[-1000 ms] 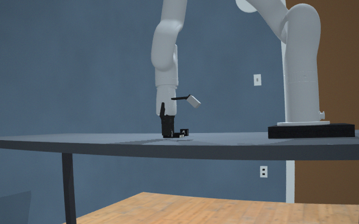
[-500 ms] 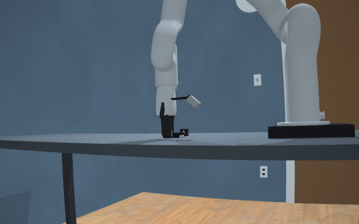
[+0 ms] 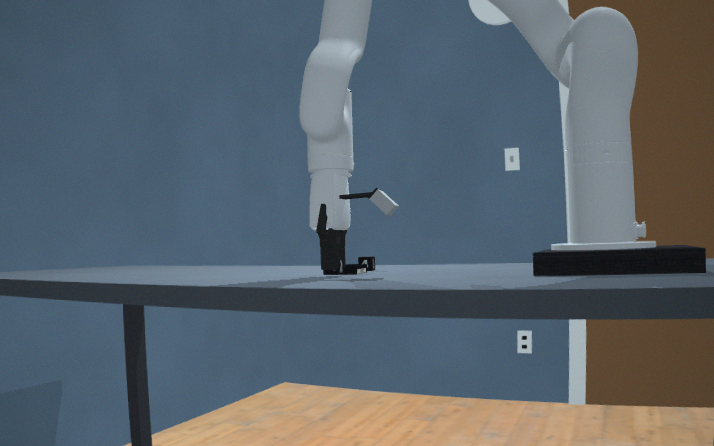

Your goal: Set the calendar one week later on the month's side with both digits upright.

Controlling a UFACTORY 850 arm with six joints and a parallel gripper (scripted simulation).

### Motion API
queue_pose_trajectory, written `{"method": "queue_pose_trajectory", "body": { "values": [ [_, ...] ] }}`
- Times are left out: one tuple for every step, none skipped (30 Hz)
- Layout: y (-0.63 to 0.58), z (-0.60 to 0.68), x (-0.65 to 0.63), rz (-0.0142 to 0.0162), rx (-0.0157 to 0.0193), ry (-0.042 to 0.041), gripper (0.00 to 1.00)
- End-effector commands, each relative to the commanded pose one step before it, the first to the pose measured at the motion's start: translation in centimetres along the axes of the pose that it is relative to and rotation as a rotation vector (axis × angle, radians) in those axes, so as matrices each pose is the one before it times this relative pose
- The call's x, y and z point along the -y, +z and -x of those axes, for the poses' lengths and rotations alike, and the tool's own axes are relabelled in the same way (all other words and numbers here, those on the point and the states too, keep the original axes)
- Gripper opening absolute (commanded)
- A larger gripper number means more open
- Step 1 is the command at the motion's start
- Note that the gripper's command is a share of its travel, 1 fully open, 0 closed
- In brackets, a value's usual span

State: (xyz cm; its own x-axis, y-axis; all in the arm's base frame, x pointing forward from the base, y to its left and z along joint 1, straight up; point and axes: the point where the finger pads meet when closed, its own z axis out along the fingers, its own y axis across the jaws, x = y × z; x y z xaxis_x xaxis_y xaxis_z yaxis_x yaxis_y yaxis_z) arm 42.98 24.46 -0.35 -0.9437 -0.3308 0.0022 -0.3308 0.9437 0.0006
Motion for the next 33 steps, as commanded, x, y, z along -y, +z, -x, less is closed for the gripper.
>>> {"method": "queue_pose_trajectory", "body": {
  "values": [
    [-0.062,0.087,-0.016,0.00033,0.00169,0.00001,0.27],
    [0.0,0.0,0.0,0.0,0.0,0.0,0.27],
    [0.0,0.0,0.0,0.0,0.0,0.0,0.27],
    [0.0,0.0,0.0,0.0,0.0,0.0,0.27],
    [0.0,0.0,0.0,0.0,0.0,0.0,0.27],
    [0.0,0.0,0.0,0.0,0.0,0.0,0.27],
    [0.0,0.0,0.0,0.0,0.0,0.0,0.27],
    [0.0,0.0,0.0,0.0,0.0,0.0,0.27],
    [0.0,0.0,0.0,0.0,0.0,0.0,0.27],
    [0.0,0.0,0.0,0.0,0.0,0.0,0.27],
    [0.002,0.0,0.0,0.0,0.0,0.0,0.27],
    [0.004,0.0,0.0,0.0,0.0,0.0,0.27],
    [0.008,0.0,0.0,0.0,0.0,0.0,0.27],
    [0.012,0.0,0.0,0.0,0.0,0.0,0.27],
    [0.016,0.0,0.0,0.0,0.0,0.0,0.27],
    [0.019,0.0,0.0,0.0,0.0,0.0,0.27],
    [0.023,0.0,0.0,0.0,0.0,0.0,0.27],
    [0.026,0.0,0.0,0.0,0.0,0.0,0.27],
    [0.028,0.0,0.0,0.0,0.0,0.0,0.27],
    [0.03,0.0,0.0,0.0,0.0,0.0,0.27],
    [0.031,0.0,0.0,0.0,0.0,0.0,0.27],
    [0.031,0.0,0.0,0.0,0.0,0.0,0.27],
    [0.0,0.0,0.0,0.0,0.0,0.0,0.27],
    [0.0,0.0,0.0,0.0,0.0,0.0,0.27],
    [0.03,0.0,0.0,0.0,0.0,0.0,0.27],
    [0.028,0.0,0.0,0.0,0.0,0.0,0.27],
    [0.026,0.0,0.0,0.0,0.0,0.0,0.27],
    [0.023,0.0,0.0,0.0,0.0,0.0,0.27],
    [0.019,0.0,0.0,0.0,0.0,0.0,0.27],
    [0.016,0.0,0.0,0.0,0.0,0.0,0.27],
    [0.012,0.0,0.0,0.0,0.0,0.0,0.27],
    [0.008,0.0,0.0,0.0,0.0,0.0,0.27],
    [0.004,0.0,0.0,0.0,0.0,0.0,0.27]
  ]
}}
